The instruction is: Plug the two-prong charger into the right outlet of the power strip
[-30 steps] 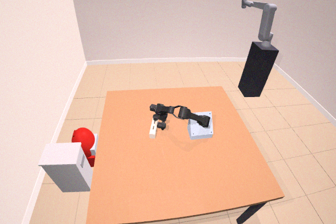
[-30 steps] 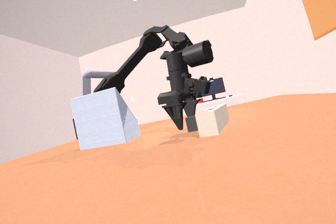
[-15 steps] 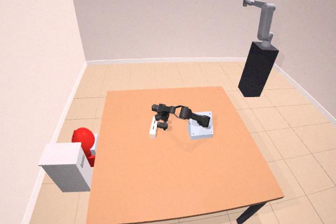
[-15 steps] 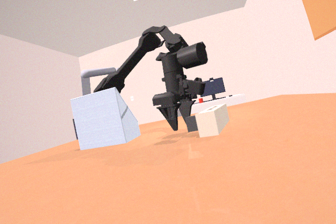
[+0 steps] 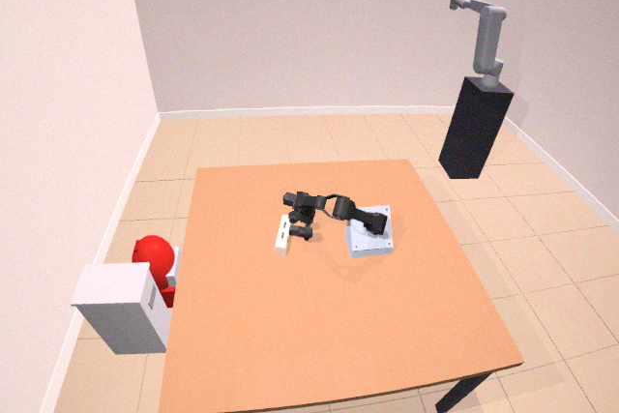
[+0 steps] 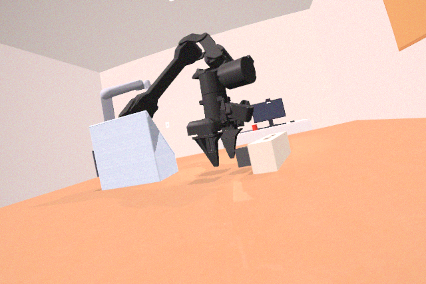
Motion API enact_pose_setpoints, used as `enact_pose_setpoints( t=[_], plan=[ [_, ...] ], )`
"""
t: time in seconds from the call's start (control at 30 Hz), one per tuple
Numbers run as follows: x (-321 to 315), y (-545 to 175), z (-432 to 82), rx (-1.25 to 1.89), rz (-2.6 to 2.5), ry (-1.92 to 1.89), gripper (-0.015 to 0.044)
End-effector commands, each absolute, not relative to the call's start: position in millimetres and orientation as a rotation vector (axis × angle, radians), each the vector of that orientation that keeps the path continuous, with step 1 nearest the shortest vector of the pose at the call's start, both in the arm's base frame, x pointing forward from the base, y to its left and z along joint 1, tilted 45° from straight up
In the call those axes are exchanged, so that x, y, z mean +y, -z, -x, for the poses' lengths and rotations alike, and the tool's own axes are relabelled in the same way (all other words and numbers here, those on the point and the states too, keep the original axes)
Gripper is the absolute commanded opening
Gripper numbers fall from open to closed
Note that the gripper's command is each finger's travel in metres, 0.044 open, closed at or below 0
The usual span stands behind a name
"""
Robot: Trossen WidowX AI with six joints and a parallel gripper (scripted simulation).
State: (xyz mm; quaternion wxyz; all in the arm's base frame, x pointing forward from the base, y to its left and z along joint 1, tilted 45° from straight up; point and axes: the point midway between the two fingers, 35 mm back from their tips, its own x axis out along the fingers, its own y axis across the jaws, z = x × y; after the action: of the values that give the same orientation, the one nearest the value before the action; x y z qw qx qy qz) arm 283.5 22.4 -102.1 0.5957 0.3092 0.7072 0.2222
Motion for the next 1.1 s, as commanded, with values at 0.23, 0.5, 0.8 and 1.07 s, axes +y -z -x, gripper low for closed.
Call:
enact_pose_setpoints(
  t=[0.23, 0.5, 0.8, 1.07],
  plan=[
    [7.4, 92.3, -288.1, 1.49, -0.74, -0.437, 0.044],
    [-33.8, 52.8, -298.7, 1.083, -0.778, -0.26, 0.044],
    [-33.8, 52.8, -298.7, 1.083, -0.778, -0.26, 0.044],
    [-33.8, 52.8, -298.7, 1.083, -0.778, -0.26, 0.044]
  ],
)
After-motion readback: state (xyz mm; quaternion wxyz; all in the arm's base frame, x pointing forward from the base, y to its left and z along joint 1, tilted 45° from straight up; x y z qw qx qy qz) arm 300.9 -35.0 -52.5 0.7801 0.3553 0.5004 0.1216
